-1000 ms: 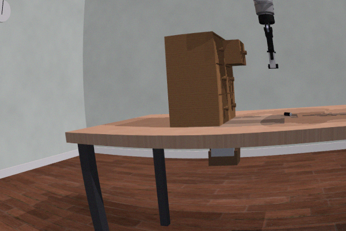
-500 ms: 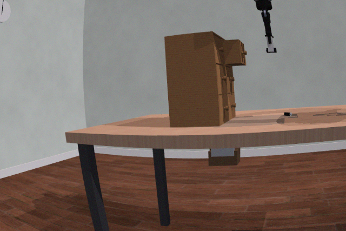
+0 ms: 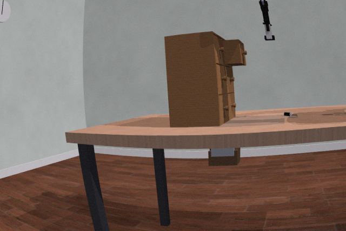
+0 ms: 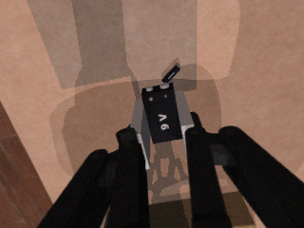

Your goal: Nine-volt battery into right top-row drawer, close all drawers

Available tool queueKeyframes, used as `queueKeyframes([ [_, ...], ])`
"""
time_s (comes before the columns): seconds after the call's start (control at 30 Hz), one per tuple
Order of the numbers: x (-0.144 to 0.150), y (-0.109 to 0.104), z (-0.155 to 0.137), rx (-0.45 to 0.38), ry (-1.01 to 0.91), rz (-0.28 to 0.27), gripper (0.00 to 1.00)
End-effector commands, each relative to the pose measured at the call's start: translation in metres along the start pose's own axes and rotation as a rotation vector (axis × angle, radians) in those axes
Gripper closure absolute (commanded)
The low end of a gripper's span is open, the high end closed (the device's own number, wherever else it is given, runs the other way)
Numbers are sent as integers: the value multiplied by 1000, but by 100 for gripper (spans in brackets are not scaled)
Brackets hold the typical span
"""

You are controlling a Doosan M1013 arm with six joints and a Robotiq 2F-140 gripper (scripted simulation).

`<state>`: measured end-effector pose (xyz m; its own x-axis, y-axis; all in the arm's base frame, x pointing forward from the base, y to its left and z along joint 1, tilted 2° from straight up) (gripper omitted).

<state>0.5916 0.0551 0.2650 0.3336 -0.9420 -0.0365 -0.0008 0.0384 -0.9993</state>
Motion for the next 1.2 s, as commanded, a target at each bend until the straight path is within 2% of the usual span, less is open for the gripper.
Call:
queueKeyframes([
  [0.0, 0, -11, 0, 0, 0, 0, 86],
  [0.47, 0, -29, 0, 0, 0, 0, 86],
  [0.93, 0, -31, 0, 1, 0, 0, 86],
  [1.17, 0, -30, -1, 28, 0, -5, 86],
])
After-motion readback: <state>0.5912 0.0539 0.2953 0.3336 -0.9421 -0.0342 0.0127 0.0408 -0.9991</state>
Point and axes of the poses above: the point where the finger pads meet when closed, its own y axis out along the fingers, its own x axis across the jaws, z = x × y, the point moved 1 cm from there along -y, back along the fingers, and after that the axes turned 10 degrees about -y, right-handed, at the moved point
